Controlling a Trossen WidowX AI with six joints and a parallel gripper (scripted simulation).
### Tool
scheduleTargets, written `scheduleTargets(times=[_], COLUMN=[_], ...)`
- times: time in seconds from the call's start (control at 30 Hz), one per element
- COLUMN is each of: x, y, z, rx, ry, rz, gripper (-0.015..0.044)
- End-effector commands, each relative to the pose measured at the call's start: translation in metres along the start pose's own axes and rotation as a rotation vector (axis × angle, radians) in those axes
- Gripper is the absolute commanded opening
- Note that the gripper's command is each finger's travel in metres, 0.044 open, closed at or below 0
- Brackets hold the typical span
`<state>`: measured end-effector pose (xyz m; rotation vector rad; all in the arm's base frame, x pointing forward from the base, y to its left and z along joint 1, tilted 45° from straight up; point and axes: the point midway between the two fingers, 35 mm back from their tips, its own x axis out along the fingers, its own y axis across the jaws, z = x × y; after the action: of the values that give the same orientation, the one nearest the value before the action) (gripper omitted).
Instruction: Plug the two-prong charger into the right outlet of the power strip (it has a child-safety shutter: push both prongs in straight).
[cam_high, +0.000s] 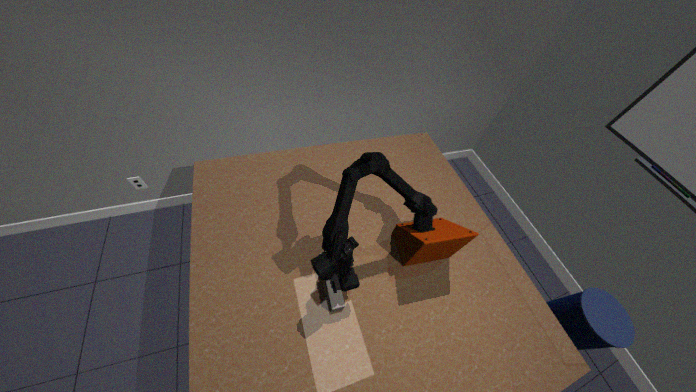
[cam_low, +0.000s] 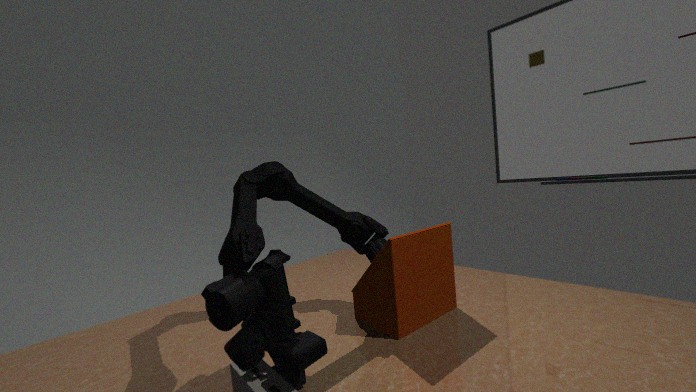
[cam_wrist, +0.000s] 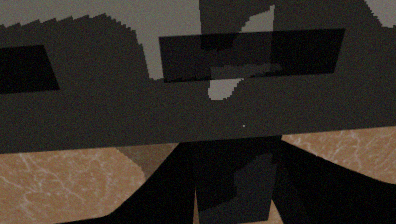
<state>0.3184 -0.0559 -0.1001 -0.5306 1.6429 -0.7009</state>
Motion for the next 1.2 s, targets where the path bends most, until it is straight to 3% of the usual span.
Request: scheduleTargets(times=[0.0,1.17], x=[-0.0028,-0.0053], y=[-0.0014,-0.0019], z=[0.0154,0.0172], rx=[0.026,0.026], ry=[-0.032,-0.032], rz=[0.004,0.005], gripper=[0.0000,0.0000])
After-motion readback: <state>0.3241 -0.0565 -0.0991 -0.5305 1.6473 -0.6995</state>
